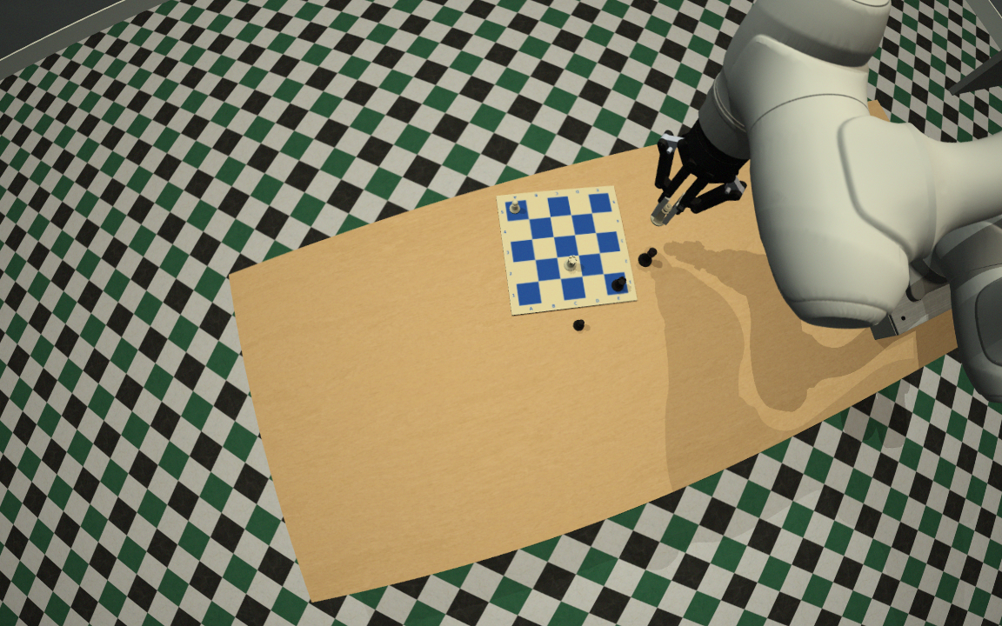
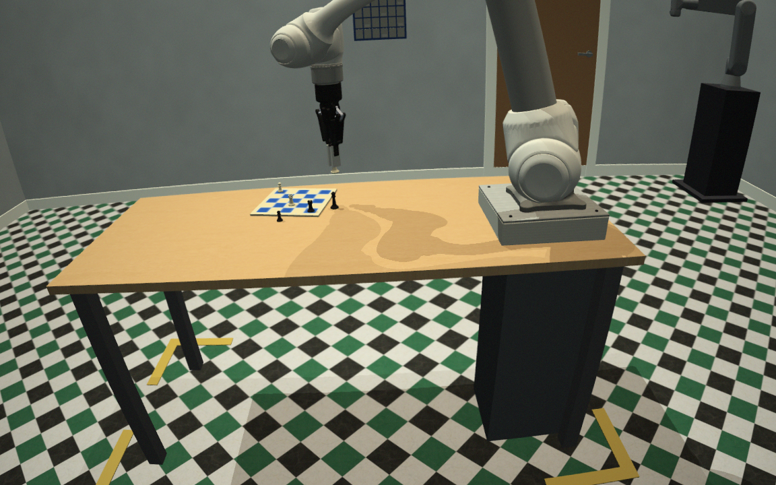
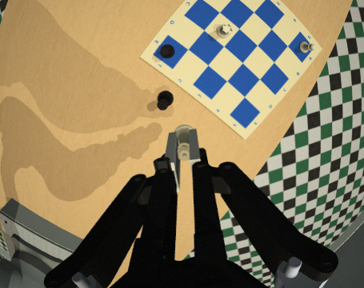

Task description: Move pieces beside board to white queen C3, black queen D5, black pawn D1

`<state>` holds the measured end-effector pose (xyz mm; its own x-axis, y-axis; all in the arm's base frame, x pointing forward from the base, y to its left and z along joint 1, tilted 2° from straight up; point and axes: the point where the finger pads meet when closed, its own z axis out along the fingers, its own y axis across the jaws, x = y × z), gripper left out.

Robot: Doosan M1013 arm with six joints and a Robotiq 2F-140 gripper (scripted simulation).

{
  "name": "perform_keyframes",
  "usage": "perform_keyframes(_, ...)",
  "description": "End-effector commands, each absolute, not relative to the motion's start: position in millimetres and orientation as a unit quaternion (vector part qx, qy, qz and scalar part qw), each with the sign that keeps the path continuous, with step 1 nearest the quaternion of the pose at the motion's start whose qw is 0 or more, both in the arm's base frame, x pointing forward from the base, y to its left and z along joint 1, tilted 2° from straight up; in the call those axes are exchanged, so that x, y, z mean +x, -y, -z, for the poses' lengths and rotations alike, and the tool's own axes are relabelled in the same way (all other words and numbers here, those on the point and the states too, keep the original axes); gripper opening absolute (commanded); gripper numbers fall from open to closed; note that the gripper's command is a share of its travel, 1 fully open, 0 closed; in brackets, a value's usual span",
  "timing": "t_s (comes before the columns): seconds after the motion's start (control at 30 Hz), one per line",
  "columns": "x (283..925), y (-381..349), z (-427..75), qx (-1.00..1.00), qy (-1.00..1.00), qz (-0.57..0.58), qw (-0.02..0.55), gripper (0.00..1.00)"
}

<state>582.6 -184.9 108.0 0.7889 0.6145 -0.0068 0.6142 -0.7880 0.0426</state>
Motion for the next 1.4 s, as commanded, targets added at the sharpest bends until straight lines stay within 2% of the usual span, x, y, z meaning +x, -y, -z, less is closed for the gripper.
perform_keyframes(0.0,582.6,184.9,-108.3,0.946,-0.325,-0.004,0.021,0.0)
perform_keyframes(0.1,594.4,187.3,-109.8,0.935,-0.354,-0.003,0.021,0.0)
perform_keyframes(0.2,642.1,196.0,-114.7,0.882,-0.471,0.0,0.022,0.0)
perform_keyframes(0.27,642.1,196.0,-114.7,0.882,-0.471,0.0,0.022,0.0)
perform_keyframes(0.33,680.4,201.9,-117.1,0.838,-0.545,0.002,0.022,0.0)
perform_keyframes(0.5,715.6,206.6,-118.2,0.77,-0.638,0.004,0.021,0.0)
perform_keyframes(1.07,719.4,207.1,-117.0,0.763,-0.646,0.004,0.021,0.0)
perform_keyframes(1.37,719.9,208.0,-96.4,0.763,-0.646,0.004,0.021,0.0)
